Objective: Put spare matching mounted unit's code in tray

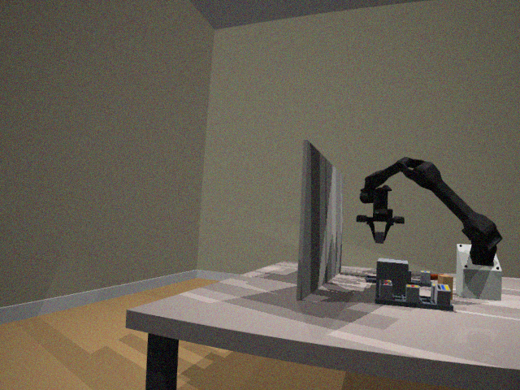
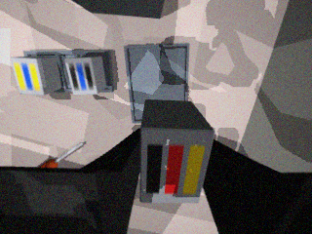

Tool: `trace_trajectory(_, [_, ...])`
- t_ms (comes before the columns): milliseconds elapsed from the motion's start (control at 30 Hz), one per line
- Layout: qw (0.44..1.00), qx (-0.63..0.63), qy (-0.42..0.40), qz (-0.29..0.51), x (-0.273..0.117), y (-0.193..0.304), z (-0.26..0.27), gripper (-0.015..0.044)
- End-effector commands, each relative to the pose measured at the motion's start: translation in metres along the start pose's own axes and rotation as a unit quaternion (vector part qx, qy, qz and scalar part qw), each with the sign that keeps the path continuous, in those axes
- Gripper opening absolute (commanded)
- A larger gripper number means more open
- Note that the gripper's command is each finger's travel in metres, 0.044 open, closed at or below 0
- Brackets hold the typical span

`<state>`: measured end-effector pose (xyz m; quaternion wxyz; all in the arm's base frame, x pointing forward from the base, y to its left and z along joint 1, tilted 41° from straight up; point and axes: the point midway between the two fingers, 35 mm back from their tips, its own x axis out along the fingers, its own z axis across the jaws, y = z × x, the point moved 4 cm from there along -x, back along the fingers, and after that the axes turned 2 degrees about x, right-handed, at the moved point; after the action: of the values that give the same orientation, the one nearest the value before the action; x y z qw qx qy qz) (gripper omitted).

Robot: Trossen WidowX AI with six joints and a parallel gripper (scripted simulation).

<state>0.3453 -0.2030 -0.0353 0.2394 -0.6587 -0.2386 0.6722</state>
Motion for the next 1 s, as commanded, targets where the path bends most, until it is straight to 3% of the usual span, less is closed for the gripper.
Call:
trace_trajectory(0, [1.0, 0.001, 0.0, -0.001, 0.005, 0.0, 0.0, 0.0])
trace_trajectory(967, [1.0, 0.001, 0.0, -0.001, 0.036, 0.002, -0.004, 0.0])
